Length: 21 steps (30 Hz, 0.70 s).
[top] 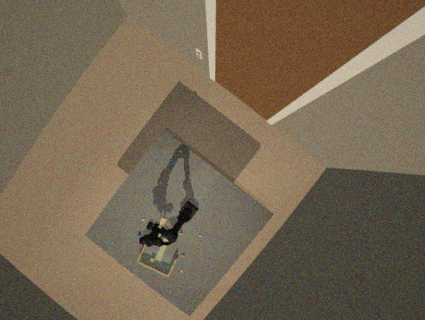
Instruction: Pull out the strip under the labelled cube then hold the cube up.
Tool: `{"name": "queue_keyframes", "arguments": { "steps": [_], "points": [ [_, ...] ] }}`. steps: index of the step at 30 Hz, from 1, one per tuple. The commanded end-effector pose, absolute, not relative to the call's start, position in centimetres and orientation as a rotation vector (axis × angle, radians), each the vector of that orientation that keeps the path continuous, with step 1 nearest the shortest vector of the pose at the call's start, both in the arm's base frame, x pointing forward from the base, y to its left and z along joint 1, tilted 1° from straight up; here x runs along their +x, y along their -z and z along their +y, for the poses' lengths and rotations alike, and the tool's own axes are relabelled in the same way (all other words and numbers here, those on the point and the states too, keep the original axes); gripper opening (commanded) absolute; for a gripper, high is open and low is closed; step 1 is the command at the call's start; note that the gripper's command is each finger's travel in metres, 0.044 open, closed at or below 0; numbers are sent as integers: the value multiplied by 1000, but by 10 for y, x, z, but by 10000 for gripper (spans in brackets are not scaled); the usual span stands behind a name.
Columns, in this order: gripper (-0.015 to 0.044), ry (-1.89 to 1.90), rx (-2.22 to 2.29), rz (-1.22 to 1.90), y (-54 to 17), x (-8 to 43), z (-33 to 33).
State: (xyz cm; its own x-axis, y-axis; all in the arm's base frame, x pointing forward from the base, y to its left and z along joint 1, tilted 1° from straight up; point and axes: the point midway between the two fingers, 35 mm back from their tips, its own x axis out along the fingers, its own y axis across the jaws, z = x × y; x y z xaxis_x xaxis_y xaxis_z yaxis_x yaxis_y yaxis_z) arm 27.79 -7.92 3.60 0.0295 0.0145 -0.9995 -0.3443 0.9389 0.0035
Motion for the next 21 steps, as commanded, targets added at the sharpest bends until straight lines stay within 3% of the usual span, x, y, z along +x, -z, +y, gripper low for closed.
{"name": "queue_keyframes", "arguments": {
  "steps": [1,8,21],
  "points": [
    [263,-269,-257,1522,-38,292,-73],
    [440,-269,-257,1520,-42,314,-62],
    [440,-270,-256,1516,-50,355,-43]
  ]
}}
